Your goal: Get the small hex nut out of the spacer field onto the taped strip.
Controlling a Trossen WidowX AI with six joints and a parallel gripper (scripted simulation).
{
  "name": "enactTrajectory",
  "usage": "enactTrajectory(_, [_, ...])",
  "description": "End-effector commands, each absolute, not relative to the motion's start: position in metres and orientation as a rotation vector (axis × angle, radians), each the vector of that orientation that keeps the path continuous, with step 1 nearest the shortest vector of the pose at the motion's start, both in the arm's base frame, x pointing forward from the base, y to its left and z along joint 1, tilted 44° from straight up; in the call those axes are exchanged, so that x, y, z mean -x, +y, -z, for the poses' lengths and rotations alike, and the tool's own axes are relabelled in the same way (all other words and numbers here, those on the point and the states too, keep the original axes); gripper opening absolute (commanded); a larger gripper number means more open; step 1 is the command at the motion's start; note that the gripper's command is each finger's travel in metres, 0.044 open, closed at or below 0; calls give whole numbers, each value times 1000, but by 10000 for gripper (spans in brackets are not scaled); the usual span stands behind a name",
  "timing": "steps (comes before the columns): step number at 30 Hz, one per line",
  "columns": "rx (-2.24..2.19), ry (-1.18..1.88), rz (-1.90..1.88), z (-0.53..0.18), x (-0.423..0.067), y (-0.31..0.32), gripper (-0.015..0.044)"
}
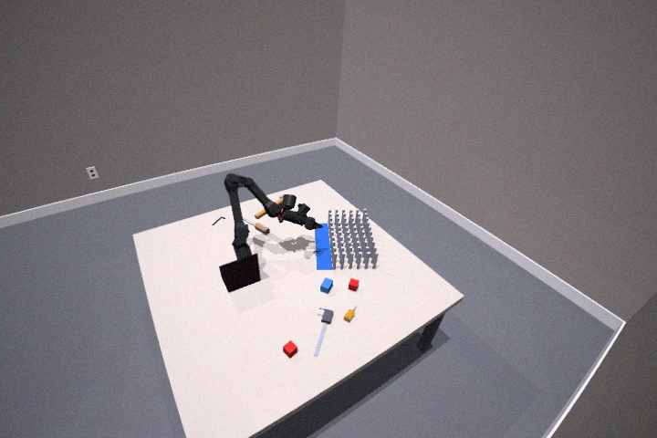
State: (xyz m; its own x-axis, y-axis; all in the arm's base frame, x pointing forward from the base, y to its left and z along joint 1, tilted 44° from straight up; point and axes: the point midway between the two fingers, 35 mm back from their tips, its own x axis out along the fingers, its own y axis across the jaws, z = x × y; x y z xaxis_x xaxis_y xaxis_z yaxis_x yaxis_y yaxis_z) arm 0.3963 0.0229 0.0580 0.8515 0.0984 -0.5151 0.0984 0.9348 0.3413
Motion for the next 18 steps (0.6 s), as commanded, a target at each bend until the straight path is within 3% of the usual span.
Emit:
enactTrajectory(1, [-504,627,-84,-64,-392,47,440])
enactTrajectory(8, [-985,1002,-287,-94,-348,121,440])
enactTrajectory(18, [-1576,1723,-325,-181,-248,187,440])
